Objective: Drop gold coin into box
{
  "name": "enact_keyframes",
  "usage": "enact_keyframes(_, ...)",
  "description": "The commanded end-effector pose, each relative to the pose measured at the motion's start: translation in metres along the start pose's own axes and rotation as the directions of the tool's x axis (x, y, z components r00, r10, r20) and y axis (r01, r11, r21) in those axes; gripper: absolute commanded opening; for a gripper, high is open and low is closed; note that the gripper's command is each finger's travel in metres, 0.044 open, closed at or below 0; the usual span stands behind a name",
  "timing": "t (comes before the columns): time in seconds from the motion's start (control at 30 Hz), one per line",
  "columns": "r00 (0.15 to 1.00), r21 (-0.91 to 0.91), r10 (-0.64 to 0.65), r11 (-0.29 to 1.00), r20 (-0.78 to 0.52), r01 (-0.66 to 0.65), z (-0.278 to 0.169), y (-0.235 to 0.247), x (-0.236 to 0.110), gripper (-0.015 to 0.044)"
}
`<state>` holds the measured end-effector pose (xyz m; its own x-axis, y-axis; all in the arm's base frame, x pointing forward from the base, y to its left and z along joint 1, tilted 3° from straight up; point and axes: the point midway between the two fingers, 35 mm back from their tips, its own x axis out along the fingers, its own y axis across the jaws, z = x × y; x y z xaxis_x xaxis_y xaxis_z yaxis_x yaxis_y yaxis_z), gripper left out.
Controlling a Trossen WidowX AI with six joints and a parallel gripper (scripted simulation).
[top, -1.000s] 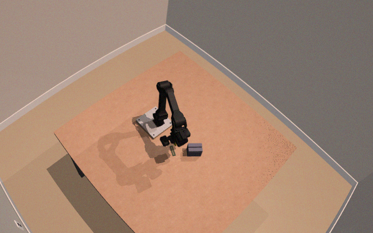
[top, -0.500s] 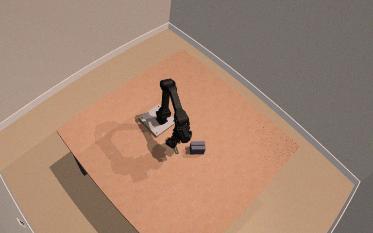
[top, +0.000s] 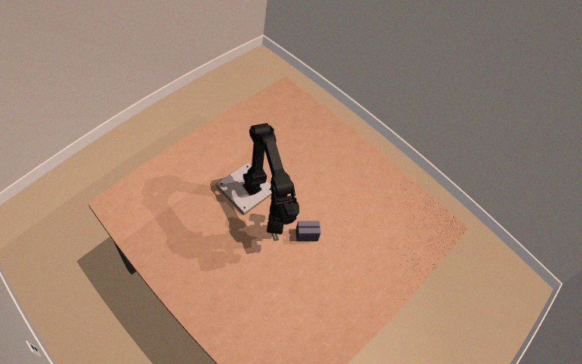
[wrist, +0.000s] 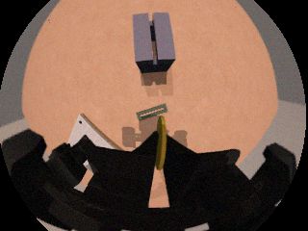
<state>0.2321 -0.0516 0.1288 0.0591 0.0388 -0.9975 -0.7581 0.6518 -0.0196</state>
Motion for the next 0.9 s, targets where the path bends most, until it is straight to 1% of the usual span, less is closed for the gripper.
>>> enact_keyframes(0.0,1.0,-0.11,0.004,0.994,-0.003,-0.004,-0.001,-0.001,0.0,0.0)
enact_keyframes(0.1,1.0,-0.159,0.004,0.987,-0.003,-0.004,-0.001,-0.001,0.0,0.0)
enact_keyframes(0.33,1.0,-0.161,0.003,0.987,-0.004,-0.003,0.003,-0.002,0.0,0.0)
enact_keyframes(0.87,1.0,-0.165,-0.005,0.986,-0.002,0.004,0.038,-0.006,-0.001,0.0)
